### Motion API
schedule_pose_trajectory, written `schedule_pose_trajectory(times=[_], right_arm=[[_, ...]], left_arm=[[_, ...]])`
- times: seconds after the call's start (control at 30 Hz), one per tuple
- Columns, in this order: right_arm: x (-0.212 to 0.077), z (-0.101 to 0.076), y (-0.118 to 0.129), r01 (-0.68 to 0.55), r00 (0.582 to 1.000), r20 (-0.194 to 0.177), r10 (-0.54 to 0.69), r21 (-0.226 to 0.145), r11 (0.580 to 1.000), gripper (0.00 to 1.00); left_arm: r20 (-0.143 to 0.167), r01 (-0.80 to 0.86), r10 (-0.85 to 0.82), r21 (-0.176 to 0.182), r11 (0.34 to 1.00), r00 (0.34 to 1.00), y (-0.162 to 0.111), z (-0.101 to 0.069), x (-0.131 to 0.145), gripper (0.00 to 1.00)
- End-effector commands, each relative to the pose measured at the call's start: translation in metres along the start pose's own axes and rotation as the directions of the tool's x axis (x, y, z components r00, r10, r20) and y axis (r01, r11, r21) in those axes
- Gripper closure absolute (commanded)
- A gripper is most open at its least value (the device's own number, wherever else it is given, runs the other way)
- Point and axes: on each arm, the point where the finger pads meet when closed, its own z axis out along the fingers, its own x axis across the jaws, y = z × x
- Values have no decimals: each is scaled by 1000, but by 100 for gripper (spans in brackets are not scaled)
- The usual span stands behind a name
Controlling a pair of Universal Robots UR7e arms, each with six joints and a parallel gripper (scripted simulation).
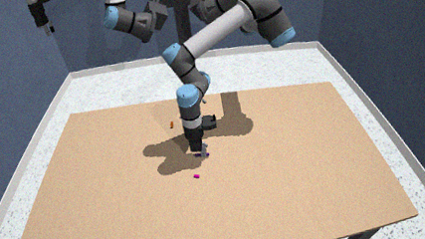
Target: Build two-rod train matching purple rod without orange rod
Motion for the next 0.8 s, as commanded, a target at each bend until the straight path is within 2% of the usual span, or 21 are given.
schedule_pose_trajectory(times=[0.0, 0.77], right_arm=[[0, 0, 0, 0, 1000, 0, 0, -1, 1000, 0], [0, 0, 0, 0, 1000, 0, 0, -1, 1000, 0]], left_arm=[[-2, 0, 0, 0, 1000, 1000, 0, -1, 1, 76], [-2, 0, 0, 0, 1000, 1000, 0, 1, 1, 76]])
